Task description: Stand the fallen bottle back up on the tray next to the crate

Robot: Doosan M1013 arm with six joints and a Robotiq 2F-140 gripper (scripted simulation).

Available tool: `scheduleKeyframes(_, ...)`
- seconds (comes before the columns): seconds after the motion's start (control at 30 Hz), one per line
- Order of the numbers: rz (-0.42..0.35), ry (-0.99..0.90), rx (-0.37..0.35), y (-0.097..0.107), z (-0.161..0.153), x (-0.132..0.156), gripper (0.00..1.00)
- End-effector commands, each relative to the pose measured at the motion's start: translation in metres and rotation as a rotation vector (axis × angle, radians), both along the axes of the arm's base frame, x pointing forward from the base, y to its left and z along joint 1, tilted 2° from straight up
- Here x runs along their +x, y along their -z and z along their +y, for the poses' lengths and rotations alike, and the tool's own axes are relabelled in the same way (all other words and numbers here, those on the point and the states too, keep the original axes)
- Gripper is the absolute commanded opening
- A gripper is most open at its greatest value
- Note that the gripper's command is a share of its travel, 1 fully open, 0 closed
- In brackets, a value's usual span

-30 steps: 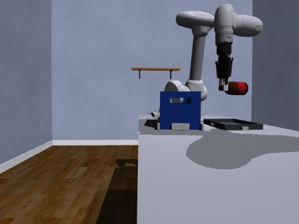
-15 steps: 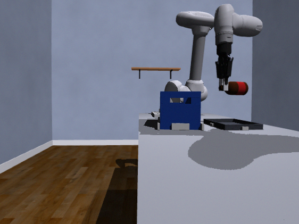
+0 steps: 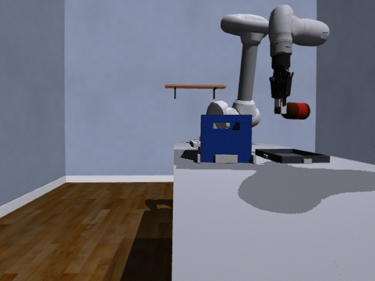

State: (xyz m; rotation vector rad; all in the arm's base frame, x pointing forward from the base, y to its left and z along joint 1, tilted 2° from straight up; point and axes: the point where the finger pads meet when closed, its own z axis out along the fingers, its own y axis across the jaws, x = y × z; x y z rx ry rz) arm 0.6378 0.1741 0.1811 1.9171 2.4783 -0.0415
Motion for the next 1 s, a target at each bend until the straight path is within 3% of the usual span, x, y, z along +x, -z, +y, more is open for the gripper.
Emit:
scheduleKeyframes(0.0, 0.002, -0.061, 0.001, -0.0001, 0.0000, 0.0000, 0.10)
scheduleKeyframes(0.27, 0.004, -0.169, 0.002, -0.0001, 0.0000, 0.0000, 0.10)
scheduleKeyframes(0.97, 0.005, -0.192, 0.003, -0.0001, 0.0000, 0.0000, 0.10)
